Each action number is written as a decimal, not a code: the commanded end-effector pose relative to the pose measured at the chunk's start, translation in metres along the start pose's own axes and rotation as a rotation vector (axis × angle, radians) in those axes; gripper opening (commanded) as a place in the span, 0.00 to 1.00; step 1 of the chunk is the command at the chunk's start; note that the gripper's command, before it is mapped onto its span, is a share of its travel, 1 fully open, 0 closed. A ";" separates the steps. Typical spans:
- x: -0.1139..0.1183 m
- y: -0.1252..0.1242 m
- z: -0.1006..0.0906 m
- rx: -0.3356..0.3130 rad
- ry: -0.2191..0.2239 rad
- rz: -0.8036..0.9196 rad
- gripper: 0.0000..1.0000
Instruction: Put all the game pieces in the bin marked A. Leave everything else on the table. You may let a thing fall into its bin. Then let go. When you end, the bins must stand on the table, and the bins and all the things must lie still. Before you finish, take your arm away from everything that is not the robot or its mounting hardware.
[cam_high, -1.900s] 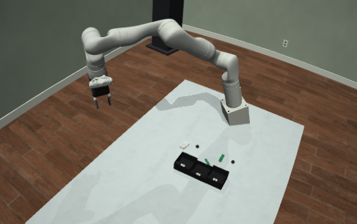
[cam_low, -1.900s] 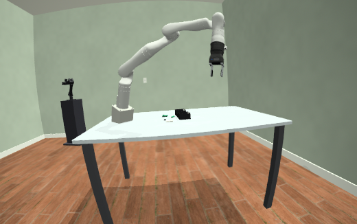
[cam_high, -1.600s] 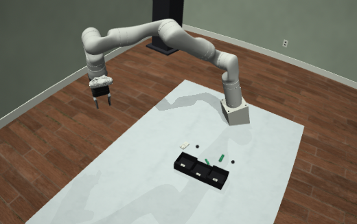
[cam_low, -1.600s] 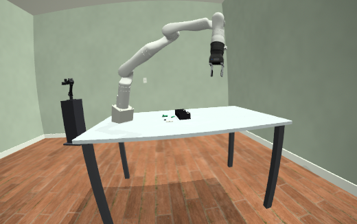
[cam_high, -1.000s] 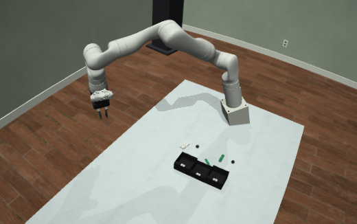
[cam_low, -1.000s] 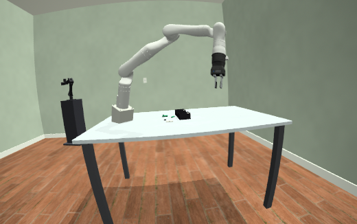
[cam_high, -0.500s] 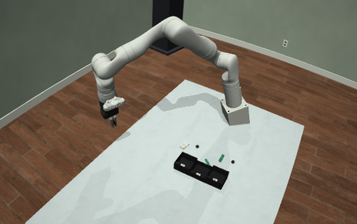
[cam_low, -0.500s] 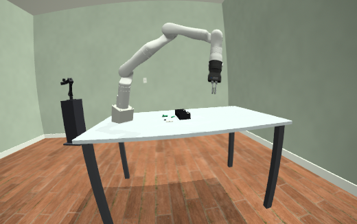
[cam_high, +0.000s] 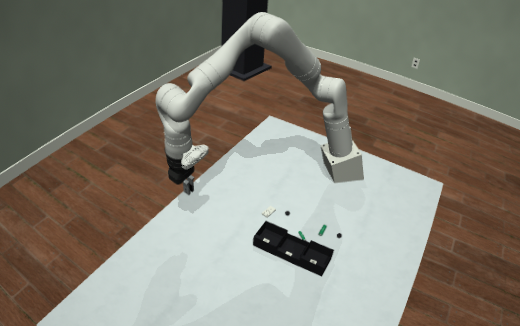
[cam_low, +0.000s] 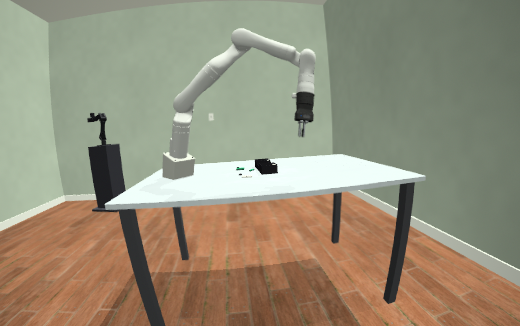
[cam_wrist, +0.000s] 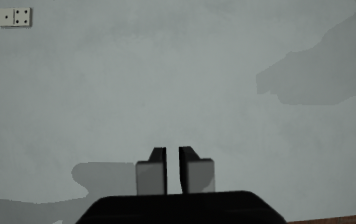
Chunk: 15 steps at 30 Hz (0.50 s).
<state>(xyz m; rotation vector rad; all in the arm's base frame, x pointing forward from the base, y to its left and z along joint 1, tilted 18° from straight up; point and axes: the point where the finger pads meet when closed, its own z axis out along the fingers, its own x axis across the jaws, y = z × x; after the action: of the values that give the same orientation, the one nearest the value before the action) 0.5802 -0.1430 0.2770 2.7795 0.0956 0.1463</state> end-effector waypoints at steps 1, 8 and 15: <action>-0.005 -0.019 -0.010 0.010 0.017 -0.066 0.31; -0.025 -0.063 -0.012 0.026 0.035 -0.260 0.31; -0.043 -0.096 -0.015 0.033 0.048 -0.387 0.31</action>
<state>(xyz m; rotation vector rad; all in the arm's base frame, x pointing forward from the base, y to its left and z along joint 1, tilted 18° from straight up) 0.5407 -0.0681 0.2516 2.7315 0.6036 0.1029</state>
